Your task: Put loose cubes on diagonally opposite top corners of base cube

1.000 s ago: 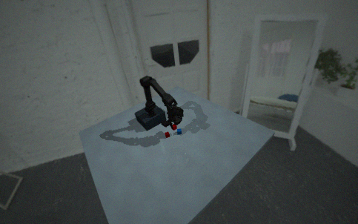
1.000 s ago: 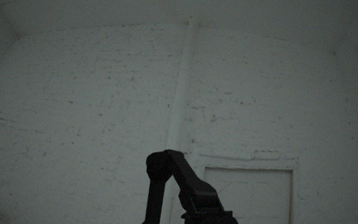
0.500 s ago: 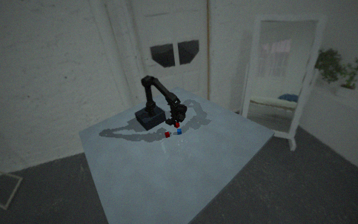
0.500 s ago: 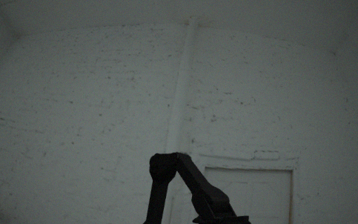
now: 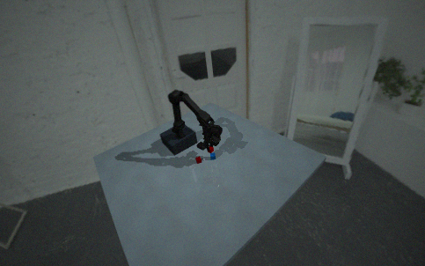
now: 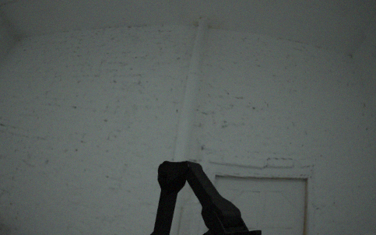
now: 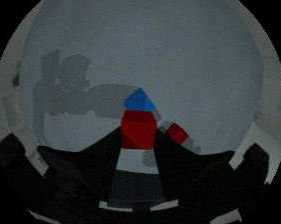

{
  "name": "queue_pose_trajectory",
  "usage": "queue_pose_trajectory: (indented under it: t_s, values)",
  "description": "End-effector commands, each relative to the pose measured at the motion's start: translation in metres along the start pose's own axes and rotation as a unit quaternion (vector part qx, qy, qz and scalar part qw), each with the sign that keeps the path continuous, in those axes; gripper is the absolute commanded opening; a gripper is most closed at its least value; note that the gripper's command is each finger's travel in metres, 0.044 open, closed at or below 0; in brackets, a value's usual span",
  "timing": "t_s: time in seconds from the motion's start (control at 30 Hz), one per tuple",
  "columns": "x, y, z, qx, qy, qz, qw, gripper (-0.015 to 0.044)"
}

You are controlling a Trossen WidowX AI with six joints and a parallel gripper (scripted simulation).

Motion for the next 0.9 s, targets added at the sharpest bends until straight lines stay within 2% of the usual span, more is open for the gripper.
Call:
queue_pose_trajectory:
  t_s: [0.0,0.87]
  values:
    - [-0.0011,0.0022,-0.0123,0.005,0.003,0.002,1.0,0.0105]
    - [-0.0014,0.0027,-0.0201,0.005,0.003,0.002,1.0,0.0105]
Point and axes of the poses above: the point midway between the two fingers, 35 mm back from their tips, its own z axis back along the fingers, its own x axis across the jaws, y = z × x, the point moved 1 cm from there along z, back along the fingers, and after that the axes turned 9 degrees about -z, right-handed, at the moved point
